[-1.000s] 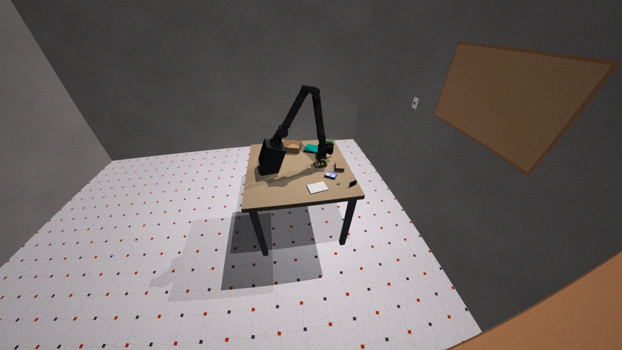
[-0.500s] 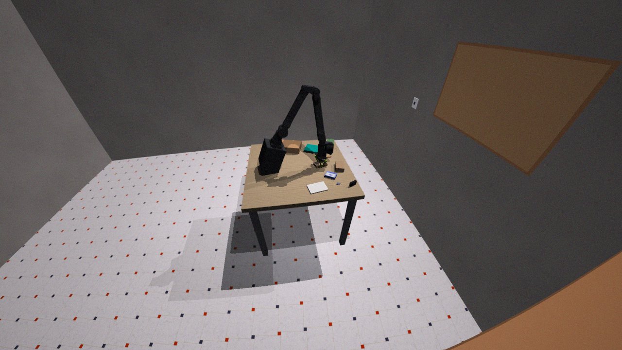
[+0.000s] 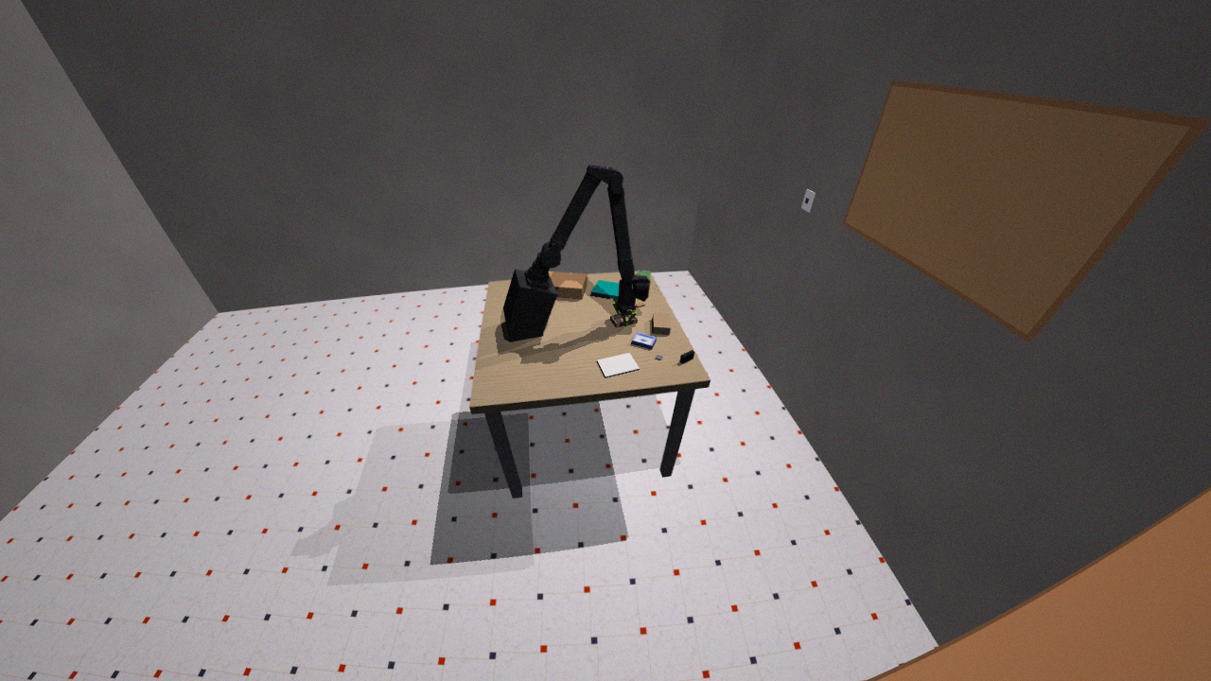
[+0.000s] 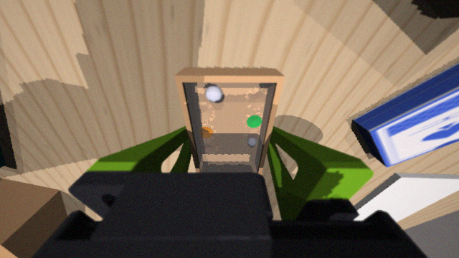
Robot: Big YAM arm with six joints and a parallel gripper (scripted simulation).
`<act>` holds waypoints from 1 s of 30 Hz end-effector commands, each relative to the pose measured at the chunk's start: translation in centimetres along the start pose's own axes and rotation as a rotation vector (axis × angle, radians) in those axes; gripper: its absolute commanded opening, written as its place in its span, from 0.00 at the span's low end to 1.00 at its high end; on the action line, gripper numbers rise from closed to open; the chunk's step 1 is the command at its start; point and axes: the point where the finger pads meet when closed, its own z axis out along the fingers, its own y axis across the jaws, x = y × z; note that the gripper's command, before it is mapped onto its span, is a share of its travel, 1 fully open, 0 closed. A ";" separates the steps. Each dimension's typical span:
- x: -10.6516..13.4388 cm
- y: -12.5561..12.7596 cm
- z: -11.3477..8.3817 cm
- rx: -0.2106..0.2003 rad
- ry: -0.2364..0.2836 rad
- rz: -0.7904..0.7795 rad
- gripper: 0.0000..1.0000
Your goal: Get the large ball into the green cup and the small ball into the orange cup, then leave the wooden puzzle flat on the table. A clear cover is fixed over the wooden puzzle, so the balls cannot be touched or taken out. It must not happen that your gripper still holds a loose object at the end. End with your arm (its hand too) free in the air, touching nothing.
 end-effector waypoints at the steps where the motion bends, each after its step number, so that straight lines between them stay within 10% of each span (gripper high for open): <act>1: -1.5 0.4 -0.3 0.002 -0.027 -0.008 0.69; 30: -0.8 0.6 -1.7 -0.001 -0.018 -0.014 0.69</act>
